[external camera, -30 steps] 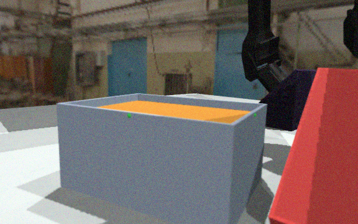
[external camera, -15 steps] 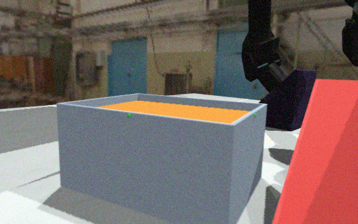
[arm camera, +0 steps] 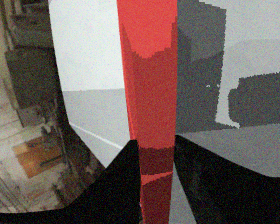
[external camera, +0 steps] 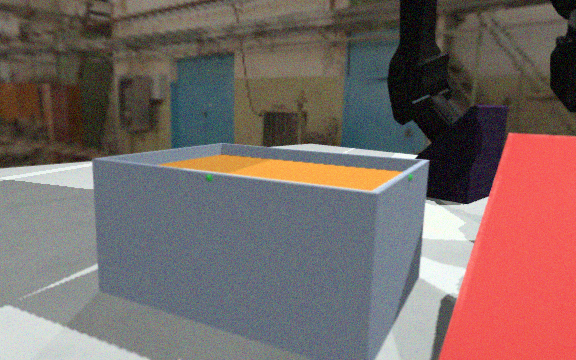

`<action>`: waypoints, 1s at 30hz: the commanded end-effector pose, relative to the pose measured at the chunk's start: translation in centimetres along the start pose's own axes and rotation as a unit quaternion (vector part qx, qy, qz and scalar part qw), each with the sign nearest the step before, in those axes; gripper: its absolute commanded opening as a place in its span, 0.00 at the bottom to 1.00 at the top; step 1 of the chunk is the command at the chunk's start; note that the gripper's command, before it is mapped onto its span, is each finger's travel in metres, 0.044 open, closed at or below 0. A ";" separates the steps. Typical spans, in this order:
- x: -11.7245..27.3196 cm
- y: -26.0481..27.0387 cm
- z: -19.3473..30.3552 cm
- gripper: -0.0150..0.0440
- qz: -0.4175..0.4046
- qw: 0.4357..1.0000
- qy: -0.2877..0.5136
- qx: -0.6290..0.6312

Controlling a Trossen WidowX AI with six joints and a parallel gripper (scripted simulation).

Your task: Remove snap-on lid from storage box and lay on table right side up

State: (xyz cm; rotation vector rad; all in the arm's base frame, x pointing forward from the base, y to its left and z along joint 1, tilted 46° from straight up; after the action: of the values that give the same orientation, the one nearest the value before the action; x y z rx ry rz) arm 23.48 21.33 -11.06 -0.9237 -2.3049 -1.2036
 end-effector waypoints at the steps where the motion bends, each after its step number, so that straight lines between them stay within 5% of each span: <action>1: -1.2 -1.9 -0.5 0.25 0.023 0.999 -0.009 0.021; 30: -2.5 -3.6 -0.9 0.25 0.022 0.999 -0.009 0.022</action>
State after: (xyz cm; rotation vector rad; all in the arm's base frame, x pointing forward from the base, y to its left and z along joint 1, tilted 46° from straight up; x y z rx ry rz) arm 23.18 19.33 -13.12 -0.9342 -2.3061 -1.1815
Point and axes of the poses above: the point midway between the two fingers, 35 mm back from their tips, its own x axis back along the fingers, its own y axis across the jaws, z = x × y, the point moved 10 cm from there along x, back along the fingers, and after that the axes turned 9 degrees about -x, right-handed, at the moved point
